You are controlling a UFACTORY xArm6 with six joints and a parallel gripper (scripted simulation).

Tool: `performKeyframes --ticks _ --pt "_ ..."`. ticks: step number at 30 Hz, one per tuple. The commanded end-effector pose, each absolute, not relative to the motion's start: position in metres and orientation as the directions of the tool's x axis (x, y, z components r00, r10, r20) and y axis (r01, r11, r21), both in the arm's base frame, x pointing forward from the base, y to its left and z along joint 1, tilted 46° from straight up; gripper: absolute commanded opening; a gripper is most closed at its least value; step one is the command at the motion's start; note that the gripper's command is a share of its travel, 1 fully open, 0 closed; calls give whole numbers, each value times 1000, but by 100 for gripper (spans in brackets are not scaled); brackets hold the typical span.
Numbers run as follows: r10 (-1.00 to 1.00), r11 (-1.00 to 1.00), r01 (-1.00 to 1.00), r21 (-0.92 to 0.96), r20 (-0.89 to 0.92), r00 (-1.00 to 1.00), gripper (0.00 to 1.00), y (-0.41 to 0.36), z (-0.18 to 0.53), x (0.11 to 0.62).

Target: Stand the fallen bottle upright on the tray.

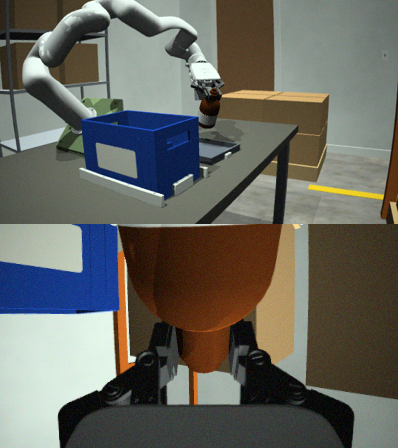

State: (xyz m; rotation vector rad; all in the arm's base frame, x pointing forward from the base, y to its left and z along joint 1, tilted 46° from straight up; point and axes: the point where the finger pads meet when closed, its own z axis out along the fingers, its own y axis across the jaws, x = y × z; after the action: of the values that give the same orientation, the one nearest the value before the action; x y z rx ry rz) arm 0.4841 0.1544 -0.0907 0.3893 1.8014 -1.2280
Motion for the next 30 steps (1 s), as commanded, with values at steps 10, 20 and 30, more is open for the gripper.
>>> performKeyframes --ticks 10,20,30 --pt "-219 461 674 -578 -810 -544 0 156 -89 485" --pt "-250 460 674 -579 -812 -527 0 156 -90 485" --pt "-308 460 674 -579 -815 -490 0 156 -90 484"
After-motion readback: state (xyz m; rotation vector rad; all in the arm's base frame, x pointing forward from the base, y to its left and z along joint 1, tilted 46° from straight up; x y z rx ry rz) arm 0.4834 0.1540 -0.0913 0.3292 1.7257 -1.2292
